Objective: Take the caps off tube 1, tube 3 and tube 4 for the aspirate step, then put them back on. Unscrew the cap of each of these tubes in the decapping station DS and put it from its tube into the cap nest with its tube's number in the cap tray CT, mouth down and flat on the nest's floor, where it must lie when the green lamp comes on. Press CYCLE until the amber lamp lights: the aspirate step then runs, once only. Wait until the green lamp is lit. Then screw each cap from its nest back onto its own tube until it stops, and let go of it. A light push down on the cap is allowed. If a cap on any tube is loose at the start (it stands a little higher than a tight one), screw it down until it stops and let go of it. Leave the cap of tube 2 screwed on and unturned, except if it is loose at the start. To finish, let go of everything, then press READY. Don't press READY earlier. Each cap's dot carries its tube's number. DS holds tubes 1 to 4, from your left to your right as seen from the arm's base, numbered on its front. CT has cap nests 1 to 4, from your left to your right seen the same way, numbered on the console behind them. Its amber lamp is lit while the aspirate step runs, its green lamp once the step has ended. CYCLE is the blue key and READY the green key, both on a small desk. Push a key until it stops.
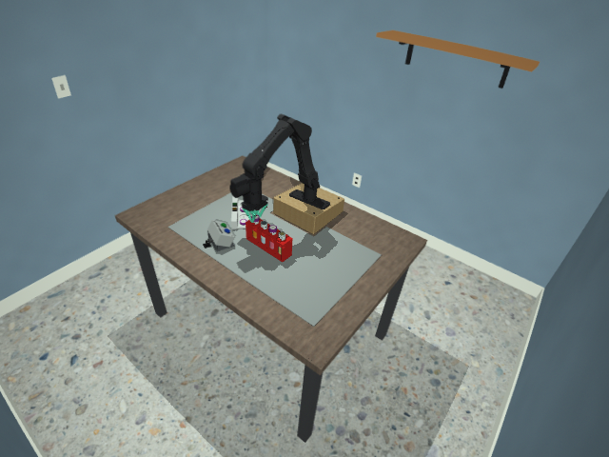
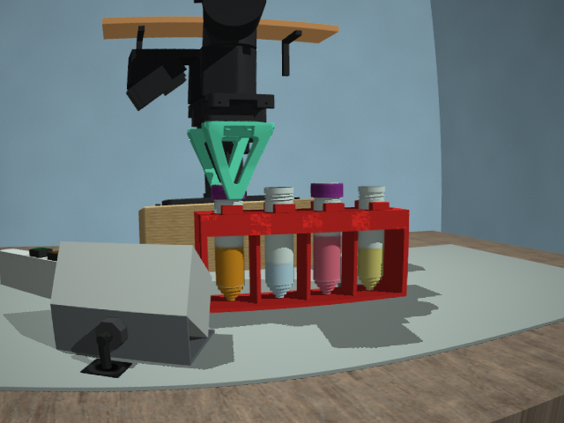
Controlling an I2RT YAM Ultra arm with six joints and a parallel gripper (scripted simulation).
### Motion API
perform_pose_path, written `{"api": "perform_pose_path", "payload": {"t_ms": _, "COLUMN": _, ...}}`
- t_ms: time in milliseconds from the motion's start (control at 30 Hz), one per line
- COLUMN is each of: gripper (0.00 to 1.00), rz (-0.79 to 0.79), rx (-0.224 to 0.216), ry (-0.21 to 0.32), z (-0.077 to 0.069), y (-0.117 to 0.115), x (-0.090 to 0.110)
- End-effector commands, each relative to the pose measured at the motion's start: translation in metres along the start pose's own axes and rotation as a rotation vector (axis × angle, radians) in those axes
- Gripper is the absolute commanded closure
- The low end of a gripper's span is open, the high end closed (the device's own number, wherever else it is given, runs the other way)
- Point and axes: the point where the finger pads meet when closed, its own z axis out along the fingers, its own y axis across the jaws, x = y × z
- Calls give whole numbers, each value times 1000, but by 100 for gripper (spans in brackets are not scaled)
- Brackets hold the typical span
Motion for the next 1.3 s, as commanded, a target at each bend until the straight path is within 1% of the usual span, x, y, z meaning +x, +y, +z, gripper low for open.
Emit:
{"api": "perform_pose_path", "payload": {"t_ms": 0, "gripper": 51, "rz": 258, "rx": -16, "ry": -2, "z": -4, "y": 4, "x": -1}}
{"api": "perform_pose_path", "payload": {"t_ms": 700, "gripper": 51, "rz": 258, "rx": -16, "ry": -2, "z": -7, "y": 6, "x": -1}}
{"api": "perform_pose_path", "payload": {"t_ms": 733, "gripper": 100, "rz": 258, "rx": -16, "ry": -2, "z": -7, "y": 6, "x": -1}}
{"api": "perform_pose_path", "payload": {"t_ms": 1200, "gripper": 100, "rz": 258, "rx": -16, "ry": -2, "z": -7, "y": 6, "x": -1}}
{"api": "perform_pose_path", "payload": {"t_ms": 1267, "gripper": 100, "rz": 158, "rx": -16, "ry": -3, "z": -7, "y": 6, "x": -1}}
